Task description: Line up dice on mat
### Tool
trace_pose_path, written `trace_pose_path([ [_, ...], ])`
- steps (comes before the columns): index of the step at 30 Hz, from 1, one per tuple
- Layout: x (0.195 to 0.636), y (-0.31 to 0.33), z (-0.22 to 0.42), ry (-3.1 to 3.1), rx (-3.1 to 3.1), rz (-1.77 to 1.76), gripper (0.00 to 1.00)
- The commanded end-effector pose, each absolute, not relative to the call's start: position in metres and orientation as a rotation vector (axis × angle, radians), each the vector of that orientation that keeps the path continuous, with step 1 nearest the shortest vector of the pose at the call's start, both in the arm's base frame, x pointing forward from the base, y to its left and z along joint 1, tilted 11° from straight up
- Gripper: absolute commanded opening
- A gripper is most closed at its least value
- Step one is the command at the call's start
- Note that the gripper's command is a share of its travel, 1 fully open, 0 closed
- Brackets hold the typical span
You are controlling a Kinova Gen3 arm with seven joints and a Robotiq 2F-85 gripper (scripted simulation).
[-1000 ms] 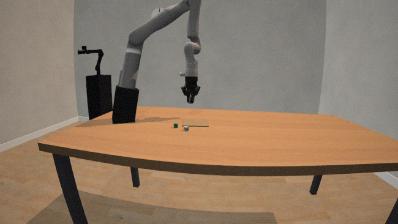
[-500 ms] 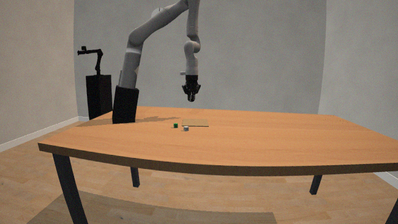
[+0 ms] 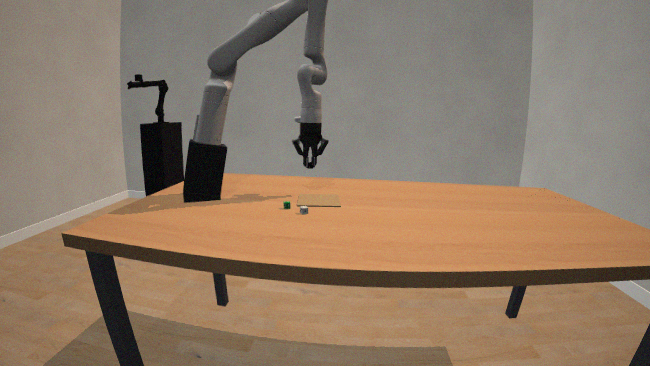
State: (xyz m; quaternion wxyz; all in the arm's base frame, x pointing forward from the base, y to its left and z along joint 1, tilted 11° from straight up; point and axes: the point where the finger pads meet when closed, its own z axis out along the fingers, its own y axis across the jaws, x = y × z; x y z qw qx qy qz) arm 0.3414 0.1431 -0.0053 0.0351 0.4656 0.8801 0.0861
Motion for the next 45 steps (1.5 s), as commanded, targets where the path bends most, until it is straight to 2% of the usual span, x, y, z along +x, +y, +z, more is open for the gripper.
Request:
trace_pose_path([
  [1,0.346,0.105,-0.007,2.575,1.665,0.260,0.15],
  [9,0.342,0.066,-0.008,2.384,1.967,0.272,0.15],
  [30,0.342,0.065,-0.009,2.372,1.984,0.274,0.15],
  [45,0.352,0.067,-0.044,2.360,1.977,0.277,0.15],
])
